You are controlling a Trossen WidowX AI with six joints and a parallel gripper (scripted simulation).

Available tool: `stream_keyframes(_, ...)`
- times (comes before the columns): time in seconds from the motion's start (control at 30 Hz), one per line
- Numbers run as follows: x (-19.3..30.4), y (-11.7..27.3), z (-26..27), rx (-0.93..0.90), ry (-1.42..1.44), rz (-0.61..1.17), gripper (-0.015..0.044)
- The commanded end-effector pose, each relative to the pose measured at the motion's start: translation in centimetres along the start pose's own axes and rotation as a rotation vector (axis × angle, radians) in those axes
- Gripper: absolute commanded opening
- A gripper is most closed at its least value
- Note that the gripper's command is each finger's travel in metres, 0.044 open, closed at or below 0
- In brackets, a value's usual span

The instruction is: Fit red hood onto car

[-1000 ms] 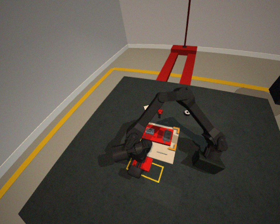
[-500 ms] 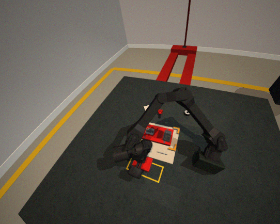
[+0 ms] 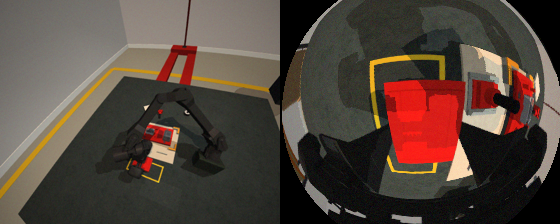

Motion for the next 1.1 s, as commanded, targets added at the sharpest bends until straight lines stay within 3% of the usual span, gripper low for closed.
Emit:
stream_keyframes(0.0, 0.0, 0.0, 0.0, 0.001, -0.001, 0.0, 0.0282)
stream_keyframes(0.4, 0.0, 1.1, 0.0, 0.0, 0.0, 0.0, 0.0)
stream_keyframes(1.07, 0.0, 6.4, 0.1, -0.003, 0.0, 0.0, 0.0)
Point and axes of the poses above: the point midway between the two fingers, 35 mm back from their tips, its own y axis back along the fingers, its own z axis across the jaws, x = y × z, the point moved 9 cm from there along y, back along the fingers, and after that the axes turned 8 degrees about y, right-handed, at the moved point
